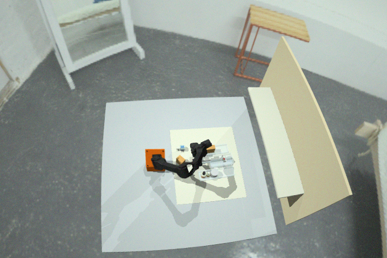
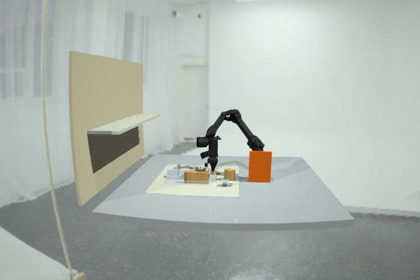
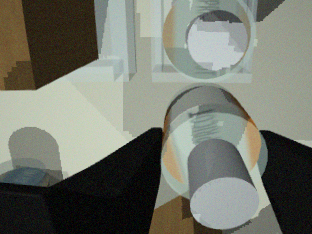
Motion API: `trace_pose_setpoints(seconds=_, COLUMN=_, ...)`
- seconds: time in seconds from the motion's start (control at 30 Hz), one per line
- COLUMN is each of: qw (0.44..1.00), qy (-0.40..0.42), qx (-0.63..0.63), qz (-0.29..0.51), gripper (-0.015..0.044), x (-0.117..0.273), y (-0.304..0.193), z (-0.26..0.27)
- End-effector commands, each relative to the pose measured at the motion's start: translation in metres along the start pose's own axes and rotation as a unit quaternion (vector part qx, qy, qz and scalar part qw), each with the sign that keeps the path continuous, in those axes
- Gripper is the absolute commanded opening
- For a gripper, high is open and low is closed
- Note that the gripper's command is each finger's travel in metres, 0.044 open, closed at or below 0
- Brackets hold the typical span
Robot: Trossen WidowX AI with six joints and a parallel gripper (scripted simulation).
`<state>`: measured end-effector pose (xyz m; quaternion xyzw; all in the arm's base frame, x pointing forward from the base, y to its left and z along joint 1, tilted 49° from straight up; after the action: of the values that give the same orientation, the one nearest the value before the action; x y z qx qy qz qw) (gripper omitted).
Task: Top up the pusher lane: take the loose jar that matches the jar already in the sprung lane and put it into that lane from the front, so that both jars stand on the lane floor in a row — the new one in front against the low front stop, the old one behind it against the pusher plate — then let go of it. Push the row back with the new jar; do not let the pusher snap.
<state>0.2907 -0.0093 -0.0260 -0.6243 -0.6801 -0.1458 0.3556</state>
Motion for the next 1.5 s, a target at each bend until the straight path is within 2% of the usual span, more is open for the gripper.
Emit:
trace_pose_setpoints(seconds=0.0, qw=1.0, qy=-0.003, qx=0.007, qz=0.004, gripper=0.0, x=-0.003, y=-0.001, z=0.001)
trace_pose_setpoints(seconds=1.47, qw=1.0, qy=-0.003, qx=0.007, qz=0.003, gripper=0.0, x=-0.004, y=0.019, z=-0.003)
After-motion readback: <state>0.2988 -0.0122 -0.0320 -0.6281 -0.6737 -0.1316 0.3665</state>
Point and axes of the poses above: the point midway between the two fingers, 35 mm back from their tips, its own x axis back along the fingers, its own z axis across the jaws, y = z × x, the point moved 4 cm from there along x, back along the fingers, and after that the axes turned 15 degrees about x, right-handed, at the moved point
